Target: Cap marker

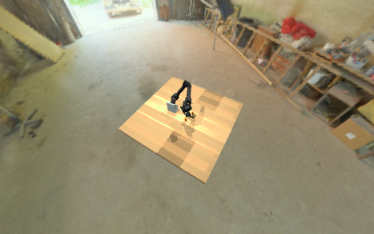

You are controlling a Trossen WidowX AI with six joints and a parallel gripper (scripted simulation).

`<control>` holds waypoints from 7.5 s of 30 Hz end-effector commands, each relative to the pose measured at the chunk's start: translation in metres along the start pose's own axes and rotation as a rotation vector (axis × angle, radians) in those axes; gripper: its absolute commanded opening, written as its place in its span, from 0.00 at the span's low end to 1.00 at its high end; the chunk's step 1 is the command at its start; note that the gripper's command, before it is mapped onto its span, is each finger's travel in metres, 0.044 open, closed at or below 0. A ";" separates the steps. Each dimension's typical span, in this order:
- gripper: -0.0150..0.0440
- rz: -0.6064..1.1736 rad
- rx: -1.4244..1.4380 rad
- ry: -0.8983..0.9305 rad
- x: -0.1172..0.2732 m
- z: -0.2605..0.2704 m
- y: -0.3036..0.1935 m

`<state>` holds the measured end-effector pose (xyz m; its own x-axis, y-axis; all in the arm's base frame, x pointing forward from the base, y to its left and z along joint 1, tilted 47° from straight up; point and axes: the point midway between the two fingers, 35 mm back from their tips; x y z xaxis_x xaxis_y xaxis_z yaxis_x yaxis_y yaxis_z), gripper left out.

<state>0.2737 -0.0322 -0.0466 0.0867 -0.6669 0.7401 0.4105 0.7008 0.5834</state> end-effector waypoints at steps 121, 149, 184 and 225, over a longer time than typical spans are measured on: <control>0.25 -0.047 0.083 0.089 -0.001 0.037 0.131; 0.25 -0.047 0.083 0.089 -0.031 0.040 0.136; 0.65 -0.046 0.086 0.090 -0.060 0.044 0.137; 0.25 0.007 -1.032 0.106 0.006 0.038 0.134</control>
<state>0.2946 0.0666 0.0489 0.1534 -0.7149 0.6821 0.9766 0.2151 0.0058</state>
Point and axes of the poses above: the point midway between the two fingers, 35 mm back from their tips, its own x axis back along the fingers, its own z axis across the jaws, y = z × x
